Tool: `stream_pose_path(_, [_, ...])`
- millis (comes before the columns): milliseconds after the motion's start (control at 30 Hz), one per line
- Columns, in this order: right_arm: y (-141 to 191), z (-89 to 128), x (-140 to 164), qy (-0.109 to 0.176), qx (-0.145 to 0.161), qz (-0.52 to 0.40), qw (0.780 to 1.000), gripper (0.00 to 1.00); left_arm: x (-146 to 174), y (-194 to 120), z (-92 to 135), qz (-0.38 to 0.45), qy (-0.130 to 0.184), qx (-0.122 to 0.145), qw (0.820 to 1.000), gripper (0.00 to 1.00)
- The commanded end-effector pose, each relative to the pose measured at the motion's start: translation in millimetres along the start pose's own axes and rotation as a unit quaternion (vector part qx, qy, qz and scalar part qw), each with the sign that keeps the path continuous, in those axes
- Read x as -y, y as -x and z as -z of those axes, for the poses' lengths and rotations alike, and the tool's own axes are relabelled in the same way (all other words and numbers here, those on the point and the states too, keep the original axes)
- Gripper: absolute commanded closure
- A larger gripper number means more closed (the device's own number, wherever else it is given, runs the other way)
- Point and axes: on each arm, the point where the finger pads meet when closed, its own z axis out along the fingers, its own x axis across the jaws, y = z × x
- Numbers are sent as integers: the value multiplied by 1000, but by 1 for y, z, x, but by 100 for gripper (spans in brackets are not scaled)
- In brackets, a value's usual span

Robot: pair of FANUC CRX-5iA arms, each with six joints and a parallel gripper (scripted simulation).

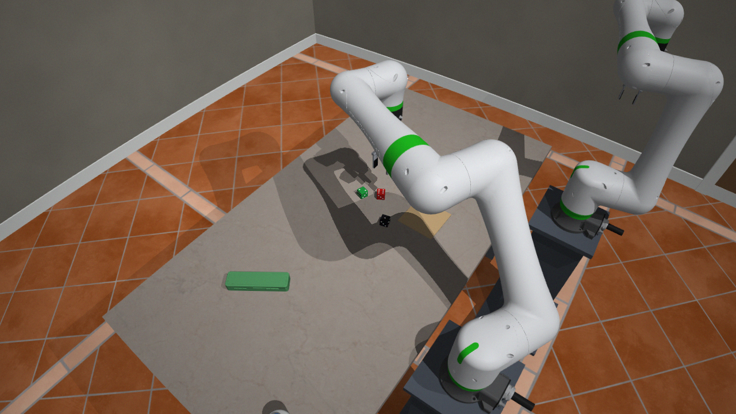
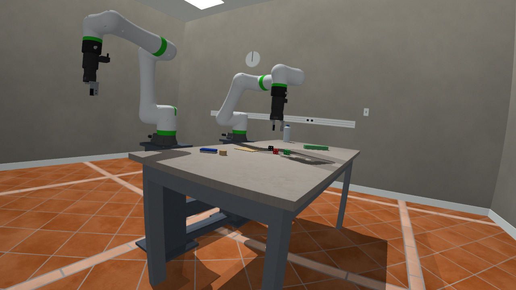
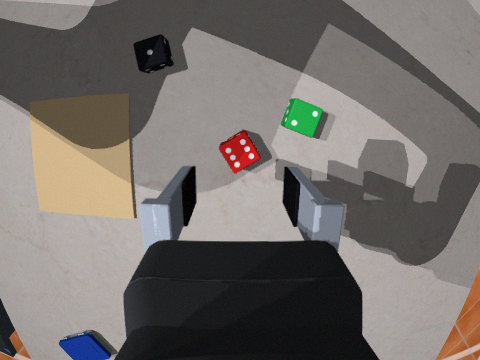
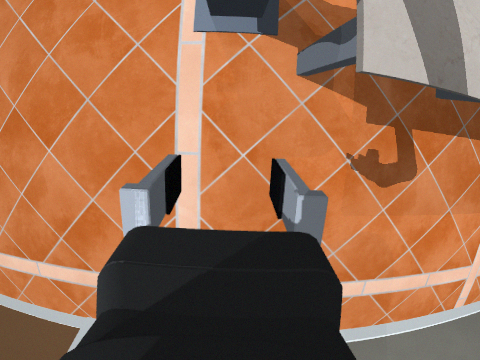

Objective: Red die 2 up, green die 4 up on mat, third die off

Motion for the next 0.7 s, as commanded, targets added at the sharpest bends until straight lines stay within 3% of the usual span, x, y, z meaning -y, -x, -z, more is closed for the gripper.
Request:
stream_pose_path(0, [0, 1, 0, 1, 0, 0, 1000, 0, 0, 0, 2, 0, 1, -1, 1000, 0])
stream_pose_path(367, [0, 1, 0, 1, 0, 0, 1000, 0, 0, 0, 0, 0, 1, -1, 1000, 0])
stream_pose_path(667, [0, 1, 0, 1, 0, 0, 1000, 0, -1, -1, -28, 0, 1, -1, 1000, 0])
